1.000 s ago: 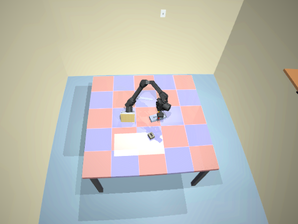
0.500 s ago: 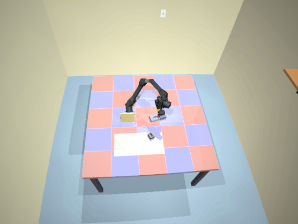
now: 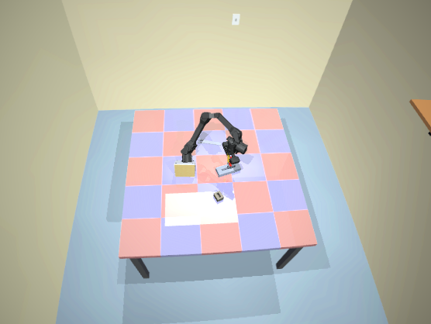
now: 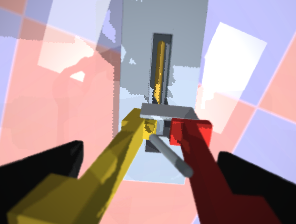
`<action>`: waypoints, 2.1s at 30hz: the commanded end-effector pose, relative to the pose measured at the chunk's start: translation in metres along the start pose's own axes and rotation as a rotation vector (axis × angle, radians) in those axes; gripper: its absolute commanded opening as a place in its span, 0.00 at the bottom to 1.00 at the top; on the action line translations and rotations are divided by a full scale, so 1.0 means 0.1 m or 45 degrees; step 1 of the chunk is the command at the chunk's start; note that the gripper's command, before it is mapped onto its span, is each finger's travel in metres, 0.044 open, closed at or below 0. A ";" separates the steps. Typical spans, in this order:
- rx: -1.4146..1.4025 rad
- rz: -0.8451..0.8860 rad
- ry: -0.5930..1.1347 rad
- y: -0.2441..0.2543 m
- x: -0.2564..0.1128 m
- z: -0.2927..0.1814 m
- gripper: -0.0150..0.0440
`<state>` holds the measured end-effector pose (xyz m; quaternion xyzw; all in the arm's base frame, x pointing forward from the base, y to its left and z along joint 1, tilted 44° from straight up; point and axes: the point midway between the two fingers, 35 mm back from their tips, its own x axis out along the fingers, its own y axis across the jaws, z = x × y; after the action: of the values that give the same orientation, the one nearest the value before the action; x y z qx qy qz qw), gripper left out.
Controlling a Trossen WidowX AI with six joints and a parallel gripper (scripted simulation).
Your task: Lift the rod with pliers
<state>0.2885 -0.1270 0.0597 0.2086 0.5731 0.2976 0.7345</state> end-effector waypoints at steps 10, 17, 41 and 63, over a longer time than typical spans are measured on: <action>-0.019 -0.005 -0.012 0.02 -0.02 0.03 0.80; -0.019 -0.005 -0.012 0.02 -0.03 0.03 0.80; -0.019 -0.005 -0.012 0.00 -0.02 0.00 0.80; -0.020 -0.005 -0.013 0.00 0.17 0.02 0.80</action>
<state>0.2921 -0.1165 0.0494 0.2003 0.5689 0.3029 0.7379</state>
